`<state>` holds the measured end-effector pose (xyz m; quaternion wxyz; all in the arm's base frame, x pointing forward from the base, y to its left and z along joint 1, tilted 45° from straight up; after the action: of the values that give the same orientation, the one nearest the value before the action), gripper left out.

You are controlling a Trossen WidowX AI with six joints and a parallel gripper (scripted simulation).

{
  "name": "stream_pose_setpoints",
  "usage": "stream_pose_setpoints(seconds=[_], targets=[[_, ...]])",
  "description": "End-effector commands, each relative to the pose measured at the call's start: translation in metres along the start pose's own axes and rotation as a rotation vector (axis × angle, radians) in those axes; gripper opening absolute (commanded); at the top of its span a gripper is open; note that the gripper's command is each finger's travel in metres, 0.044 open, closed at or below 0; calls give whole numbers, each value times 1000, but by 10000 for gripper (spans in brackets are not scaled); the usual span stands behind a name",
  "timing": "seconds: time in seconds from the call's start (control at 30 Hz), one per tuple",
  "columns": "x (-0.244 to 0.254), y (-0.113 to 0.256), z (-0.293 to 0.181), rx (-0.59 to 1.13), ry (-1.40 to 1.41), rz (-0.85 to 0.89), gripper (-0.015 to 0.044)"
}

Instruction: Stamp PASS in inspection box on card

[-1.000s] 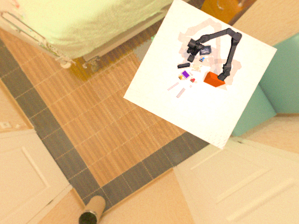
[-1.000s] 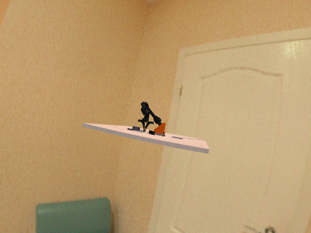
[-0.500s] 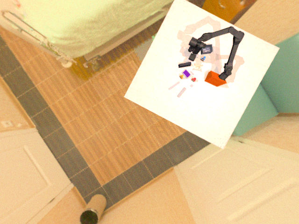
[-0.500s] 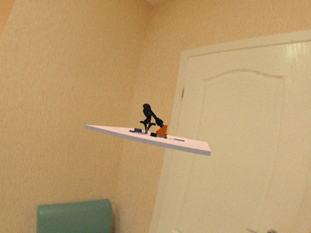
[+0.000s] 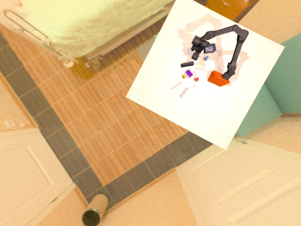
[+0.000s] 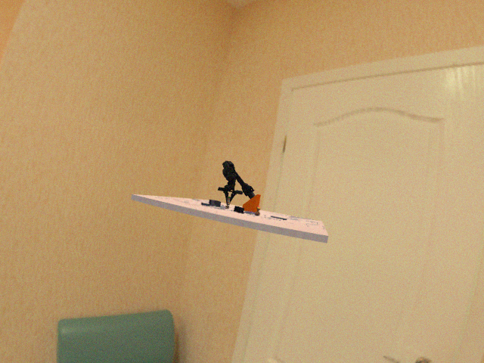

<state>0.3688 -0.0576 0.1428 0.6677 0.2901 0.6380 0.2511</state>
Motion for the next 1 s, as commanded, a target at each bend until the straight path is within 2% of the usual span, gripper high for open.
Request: stream_pose_setpoints(seconds=[0.0,0.97], targets=[[1,3,0,-3,-4,0,0],[0,17,0,-3,-3,-1,0]])
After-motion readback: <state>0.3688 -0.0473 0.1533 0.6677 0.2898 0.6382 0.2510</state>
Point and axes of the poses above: the point midway between the two fingers, 35 mm back from their tips, its own y axis back along the fingers, its own x axis across the jaws, z = x × y, the point moved 9 cm from there along y, back along the fingers, and after that the axes turned 3 degrees about y, right-handed, at the moved point
